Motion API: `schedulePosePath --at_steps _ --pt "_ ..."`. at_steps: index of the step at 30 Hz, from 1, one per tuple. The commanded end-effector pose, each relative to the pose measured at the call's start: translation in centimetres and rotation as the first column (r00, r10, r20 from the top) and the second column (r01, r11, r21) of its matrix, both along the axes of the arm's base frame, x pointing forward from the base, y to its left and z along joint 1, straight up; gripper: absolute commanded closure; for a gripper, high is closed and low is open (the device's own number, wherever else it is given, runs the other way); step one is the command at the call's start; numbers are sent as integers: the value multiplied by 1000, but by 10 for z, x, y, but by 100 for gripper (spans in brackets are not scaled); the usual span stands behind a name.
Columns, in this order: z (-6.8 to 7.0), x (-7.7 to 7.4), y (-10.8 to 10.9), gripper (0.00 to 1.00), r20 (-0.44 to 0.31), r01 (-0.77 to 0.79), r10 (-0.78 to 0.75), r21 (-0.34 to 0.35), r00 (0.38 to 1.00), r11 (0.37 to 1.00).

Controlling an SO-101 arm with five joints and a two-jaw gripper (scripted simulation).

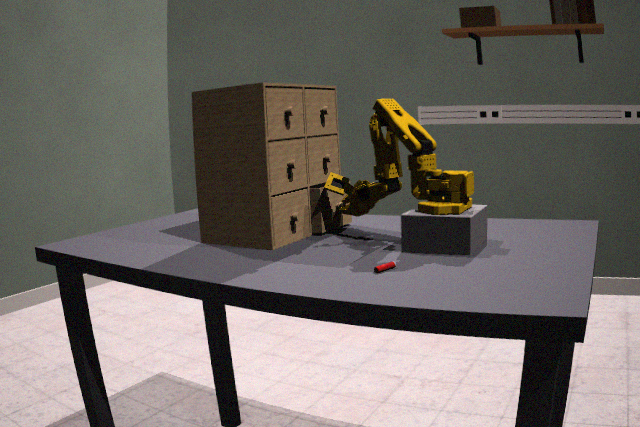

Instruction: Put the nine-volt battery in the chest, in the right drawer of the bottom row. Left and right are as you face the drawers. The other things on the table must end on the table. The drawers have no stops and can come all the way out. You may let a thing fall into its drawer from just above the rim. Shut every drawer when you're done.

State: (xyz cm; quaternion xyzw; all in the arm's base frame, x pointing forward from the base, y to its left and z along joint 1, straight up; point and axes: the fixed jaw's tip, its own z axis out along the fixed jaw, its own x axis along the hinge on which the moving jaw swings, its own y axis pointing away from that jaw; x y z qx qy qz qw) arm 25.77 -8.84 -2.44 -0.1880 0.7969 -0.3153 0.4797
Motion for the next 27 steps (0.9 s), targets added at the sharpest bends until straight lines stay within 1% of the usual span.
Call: schedulePosePath --at_steps 1,18,27 --pt "0 -3 1 100 -6 -2 2 -4 1000 1000" --pt "0 -4 1 100 -6 -1 1 -4 1000 1000" --pt "0 -10 1 100 -6 6 -6 -4 1000 1000"
